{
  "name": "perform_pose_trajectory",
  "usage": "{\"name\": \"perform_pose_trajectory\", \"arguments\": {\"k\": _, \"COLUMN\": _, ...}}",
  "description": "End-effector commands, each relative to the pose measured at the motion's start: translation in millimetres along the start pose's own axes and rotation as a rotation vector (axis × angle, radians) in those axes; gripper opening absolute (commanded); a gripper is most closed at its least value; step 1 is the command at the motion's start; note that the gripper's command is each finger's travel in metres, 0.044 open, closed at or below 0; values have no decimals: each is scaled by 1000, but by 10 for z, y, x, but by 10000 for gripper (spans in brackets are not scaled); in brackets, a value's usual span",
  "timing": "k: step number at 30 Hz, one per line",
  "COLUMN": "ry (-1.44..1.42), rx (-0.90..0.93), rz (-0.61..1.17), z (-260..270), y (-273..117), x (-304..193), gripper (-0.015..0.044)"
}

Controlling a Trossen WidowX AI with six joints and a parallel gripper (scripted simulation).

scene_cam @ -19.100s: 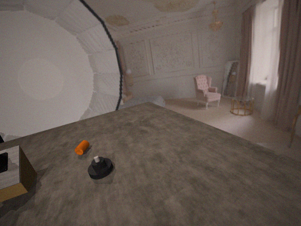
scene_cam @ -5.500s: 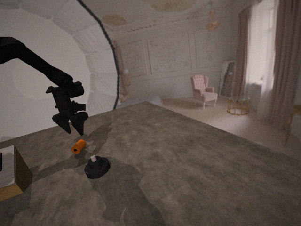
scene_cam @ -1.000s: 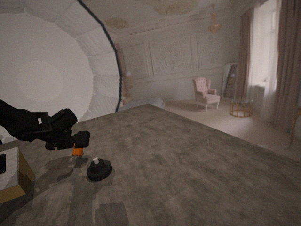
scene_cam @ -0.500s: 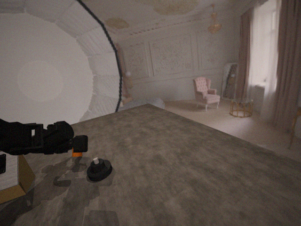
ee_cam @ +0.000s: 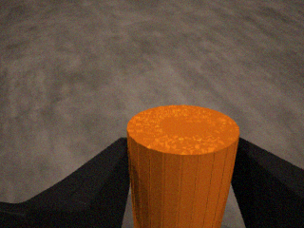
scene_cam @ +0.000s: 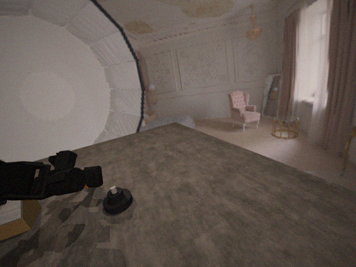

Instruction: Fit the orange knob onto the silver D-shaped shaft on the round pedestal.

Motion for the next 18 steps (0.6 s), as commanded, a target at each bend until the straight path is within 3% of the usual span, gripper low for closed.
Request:
{"name": "perform_pose_trajectory", "arguments": {"k": 1, "ry": 1, "rx": -7, "rz": -67, "z": 29, "y": -31, "x": -52, "gripper": 179}}
{"name": "perform_pose_trajectory", "arguments": {"k": 8, "ry": 0, "rx": -21, "rz": -180, "z": 48, "y": -73, "x": -143, "gripper": 179}}
{"name": "perform_pose_trajectory", "arguments": {"k": 15, "ry": 1, "rx": -16, "rz": -124, "z": 41, "y": -98, "x": -116, "gripper": 179}}
{"name": "perform_pose_trajectory", "arguments": {"k": 18, "ry": -4, "rx": -16, "rz": -137, "z": 38, "y": -78, "x": -112, "gripper": 258}}
Point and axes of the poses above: the point midway between the two fingers, 35 mm back from their tips, its own y axis out along the fingers, its own z axis across the jaws, x = y × z, the point moved 3 cm from there along -y, back along the fingers, and after that the axes turned 8 degrees about -y, right-handed, at the moved point
